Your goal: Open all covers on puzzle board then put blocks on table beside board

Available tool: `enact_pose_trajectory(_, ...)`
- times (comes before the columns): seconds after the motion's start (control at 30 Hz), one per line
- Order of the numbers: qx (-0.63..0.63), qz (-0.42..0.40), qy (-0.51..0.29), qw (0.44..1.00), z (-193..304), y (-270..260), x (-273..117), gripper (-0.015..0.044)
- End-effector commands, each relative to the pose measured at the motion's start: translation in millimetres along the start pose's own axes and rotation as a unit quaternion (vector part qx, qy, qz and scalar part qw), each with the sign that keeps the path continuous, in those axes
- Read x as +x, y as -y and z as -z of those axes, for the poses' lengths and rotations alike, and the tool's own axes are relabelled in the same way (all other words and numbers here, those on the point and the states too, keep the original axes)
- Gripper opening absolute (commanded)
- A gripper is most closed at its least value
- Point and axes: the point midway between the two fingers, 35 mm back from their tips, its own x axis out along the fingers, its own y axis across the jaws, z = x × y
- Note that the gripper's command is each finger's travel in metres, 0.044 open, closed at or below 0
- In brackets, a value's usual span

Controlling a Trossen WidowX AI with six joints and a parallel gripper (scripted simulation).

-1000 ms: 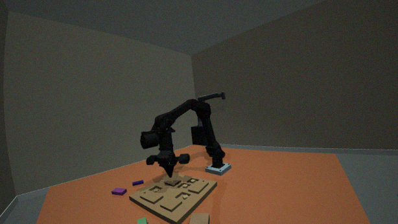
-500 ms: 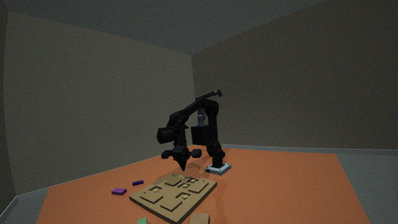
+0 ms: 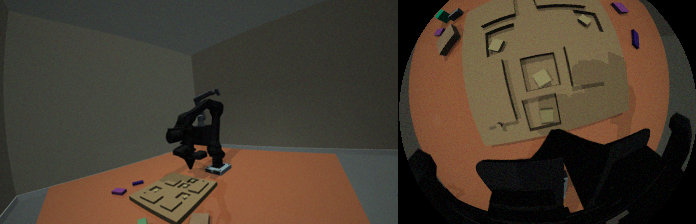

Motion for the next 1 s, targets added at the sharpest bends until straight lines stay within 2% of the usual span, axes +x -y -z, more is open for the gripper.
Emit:
enact_pose_trajectory(0.0, 0.015, -0.003, -0.002, 1.0, 2.8, 0.0, 2.2, 0.0)
enact_pose_trajectory(0.47, 0.015, -0.003, -0.002, 1.0, 2.9, -0.9, 51.7, 0.0)
enact_pose_trajectory(0.97, 0.015, -0.003, -0.002, 1.0, 2.1, -1.9, 61.4, 0.0)
